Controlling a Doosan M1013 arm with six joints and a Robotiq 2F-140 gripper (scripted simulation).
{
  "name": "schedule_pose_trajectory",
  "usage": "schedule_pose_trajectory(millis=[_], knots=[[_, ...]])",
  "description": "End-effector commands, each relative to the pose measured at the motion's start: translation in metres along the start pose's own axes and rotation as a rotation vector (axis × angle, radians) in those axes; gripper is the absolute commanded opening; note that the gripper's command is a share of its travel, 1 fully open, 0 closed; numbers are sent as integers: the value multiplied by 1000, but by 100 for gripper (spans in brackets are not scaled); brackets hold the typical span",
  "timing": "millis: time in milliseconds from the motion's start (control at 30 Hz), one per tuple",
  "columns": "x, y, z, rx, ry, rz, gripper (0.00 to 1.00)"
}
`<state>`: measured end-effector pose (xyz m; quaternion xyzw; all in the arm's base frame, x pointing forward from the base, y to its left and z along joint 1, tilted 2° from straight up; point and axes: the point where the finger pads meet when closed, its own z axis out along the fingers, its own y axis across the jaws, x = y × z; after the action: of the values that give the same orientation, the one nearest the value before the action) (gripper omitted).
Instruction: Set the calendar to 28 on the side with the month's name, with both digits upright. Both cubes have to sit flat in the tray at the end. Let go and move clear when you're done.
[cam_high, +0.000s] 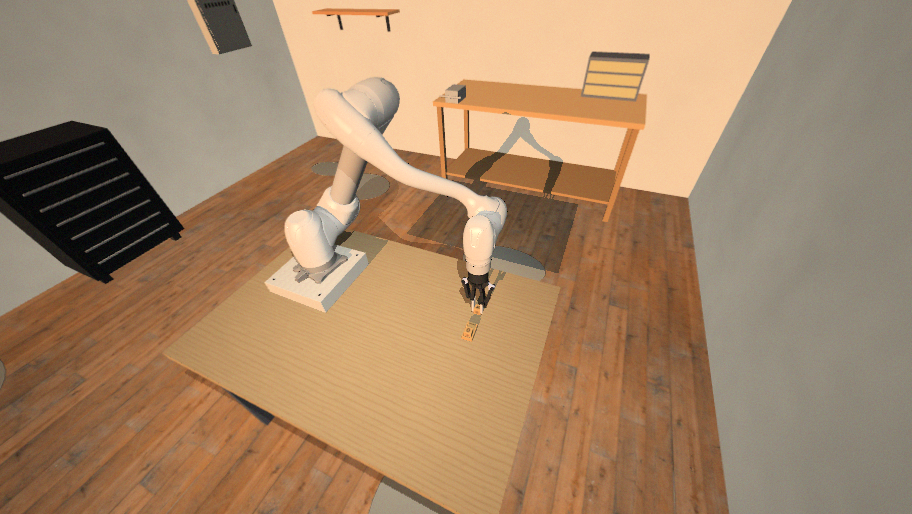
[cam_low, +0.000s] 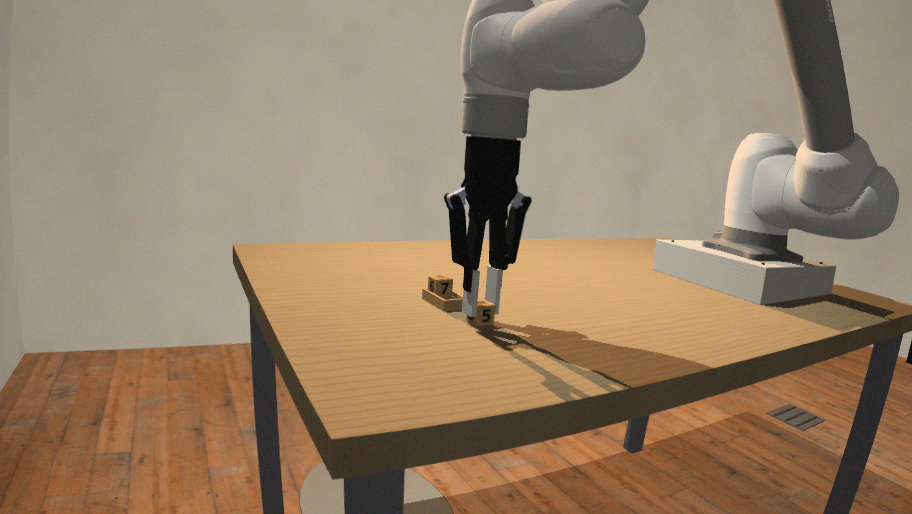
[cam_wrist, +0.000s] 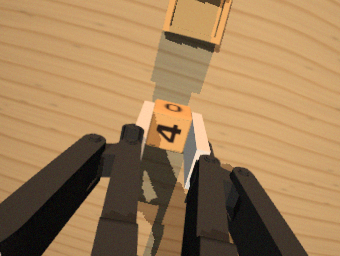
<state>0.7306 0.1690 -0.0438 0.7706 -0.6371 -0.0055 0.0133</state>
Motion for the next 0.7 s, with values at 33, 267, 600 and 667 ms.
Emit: schedule_pose_trajectory(millis=[33,267,600,667], knots=[[2,1,2,-1,3,5,24],[2,1,2,-1,3,5,24],[2,1,2,-1,3,5,26],[2,1,2,-1,3,5,26]])
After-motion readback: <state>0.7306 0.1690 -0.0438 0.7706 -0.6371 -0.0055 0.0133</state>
